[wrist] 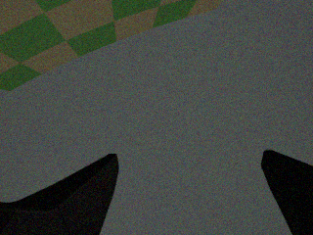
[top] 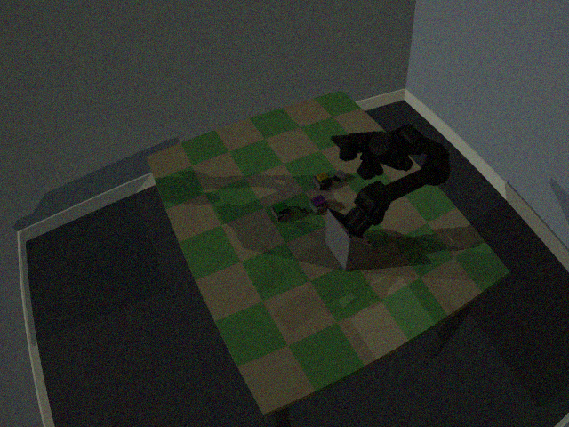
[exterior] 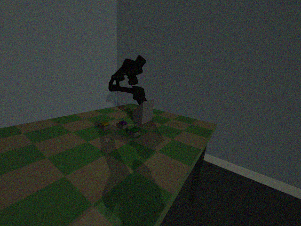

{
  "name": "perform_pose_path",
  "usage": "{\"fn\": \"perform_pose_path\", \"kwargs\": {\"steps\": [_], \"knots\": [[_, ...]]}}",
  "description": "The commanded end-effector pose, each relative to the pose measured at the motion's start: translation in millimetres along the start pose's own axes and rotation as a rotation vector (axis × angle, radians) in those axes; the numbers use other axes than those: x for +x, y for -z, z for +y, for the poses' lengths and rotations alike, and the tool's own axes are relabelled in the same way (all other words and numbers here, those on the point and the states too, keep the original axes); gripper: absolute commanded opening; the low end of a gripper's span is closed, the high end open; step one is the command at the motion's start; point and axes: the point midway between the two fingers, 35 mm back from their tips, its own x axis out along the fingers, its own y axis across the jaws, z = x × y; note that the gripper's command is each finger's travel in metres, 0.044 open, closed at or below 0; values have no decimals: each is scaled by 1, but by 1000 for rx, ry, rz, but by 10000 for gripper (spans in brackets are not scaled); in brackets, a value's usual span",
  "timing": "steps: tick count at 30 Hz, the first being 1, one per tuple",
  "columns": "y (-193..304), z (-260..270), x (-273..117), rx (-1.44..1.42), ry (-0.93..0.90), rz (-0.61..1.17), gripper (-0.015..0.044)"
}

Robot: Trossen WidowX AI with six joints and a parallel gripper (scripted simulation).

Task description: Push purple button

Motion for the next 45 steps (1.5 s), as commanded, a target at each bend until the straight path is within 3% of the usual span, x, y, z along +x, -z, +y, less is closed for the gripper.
{"fn": "perform_pose_path", "kwargs": {"steps": [1,9,17,25,32,45], "knots": [[-21,-4,34,837,-353,-206,400],[-44,0,59,1321,-676,-207,400],[-71,8,82,1774,-1034,-76,400],[-104,18,101,2162,-1431,214,400],[-134,27,113,2408,-1759,626,400],[-139,28,115,2429,-1803,693,400]]}}
